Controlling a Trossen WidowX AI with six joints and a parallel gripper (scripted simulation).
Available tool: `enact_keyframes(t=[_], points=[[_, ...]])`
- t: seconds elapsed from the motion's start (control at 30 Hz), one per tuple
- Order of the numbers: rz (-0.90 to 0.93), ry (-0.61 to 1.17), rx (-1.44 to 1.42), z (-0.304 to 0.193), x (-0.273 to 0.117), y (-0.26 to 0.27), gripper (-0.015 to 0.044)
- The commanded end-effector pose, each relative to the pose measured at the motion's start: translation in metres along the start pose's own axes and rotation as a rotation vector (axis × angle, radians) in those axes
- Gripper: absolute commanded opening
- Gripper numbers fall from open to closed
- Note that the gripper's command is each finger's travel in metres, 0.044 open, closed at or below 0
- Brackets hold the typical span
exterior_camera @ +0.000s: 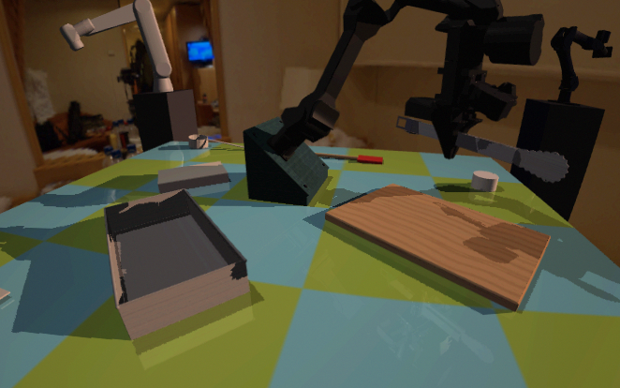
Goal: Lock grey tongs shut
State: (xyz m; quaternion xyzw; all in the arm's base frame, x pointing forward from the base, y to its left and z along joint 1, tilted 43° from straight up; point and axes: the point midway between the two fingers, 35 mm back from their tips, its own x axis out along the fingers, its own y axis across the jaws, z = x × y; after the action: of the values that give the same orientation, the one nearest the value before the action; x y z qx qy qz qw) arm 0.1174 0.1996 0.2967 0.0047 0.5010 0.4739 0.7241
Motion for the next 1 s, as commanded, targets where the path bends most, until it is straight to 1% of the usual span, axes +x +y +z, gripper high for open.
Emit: enact_keyframes(t=[0.0, 0.97], points=[[-0.003, -0.001, 0.004, 0.002, 0.006, -0.001, -0.015], [-0.003, -0.002, 0.005, 0.005, 0.053, -0.002, -0.015]])
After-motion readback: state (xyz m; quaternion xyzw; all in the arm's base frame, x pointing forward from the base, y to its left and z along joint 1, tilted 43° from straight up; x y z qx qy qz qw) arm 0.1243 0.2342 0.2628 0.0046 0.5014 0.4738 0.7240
